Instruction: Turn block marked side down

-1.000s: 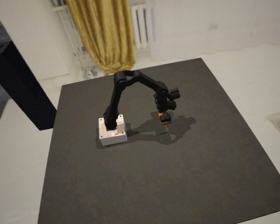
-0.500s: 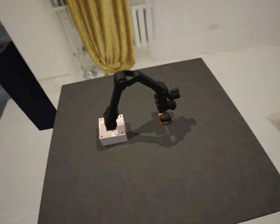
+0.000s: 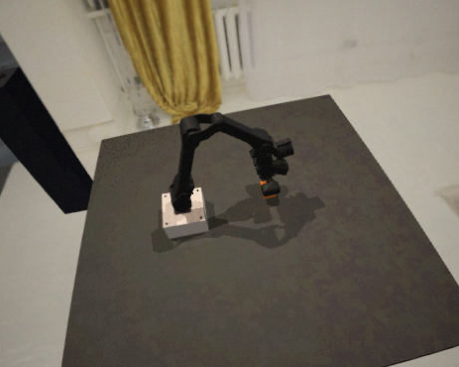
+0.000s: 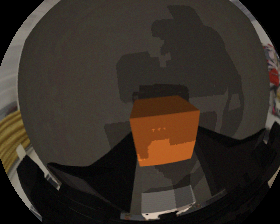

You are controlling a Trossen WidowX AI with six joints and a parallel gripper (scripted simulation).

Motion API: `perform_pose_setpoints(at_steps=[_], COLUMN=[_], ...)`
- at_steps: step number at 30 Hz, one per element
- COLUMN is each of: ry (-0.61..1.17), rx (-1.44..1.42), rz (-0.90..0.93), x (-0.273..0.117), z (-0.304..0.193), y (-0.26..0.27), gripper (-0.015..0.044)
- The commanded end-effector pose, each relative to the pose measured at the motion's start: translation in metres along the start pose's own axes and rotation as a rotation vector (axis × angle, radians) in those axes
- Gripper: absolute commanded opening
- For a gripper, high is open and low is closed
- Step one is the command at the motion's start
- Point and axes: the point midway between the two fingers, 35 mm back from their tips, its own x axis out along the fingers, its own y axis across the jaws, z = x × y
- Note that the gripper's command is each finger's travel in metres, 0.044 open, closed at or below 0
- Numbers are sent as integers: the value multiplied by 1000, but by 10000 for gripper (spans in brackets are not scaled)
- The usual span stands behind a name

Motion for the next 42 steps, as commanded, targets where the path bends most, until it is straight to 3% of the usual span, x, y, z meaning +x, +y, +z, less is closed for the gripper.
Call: perform_pose_setpoints(at_steps=[1,26,42], ry=[-58,-459,-596], rx=[-2,0,-3], rz=[-2,-1,0], x=[1,3,25], z=[0,-6,3], y=[0,0,2], gripper=[0,0,0])
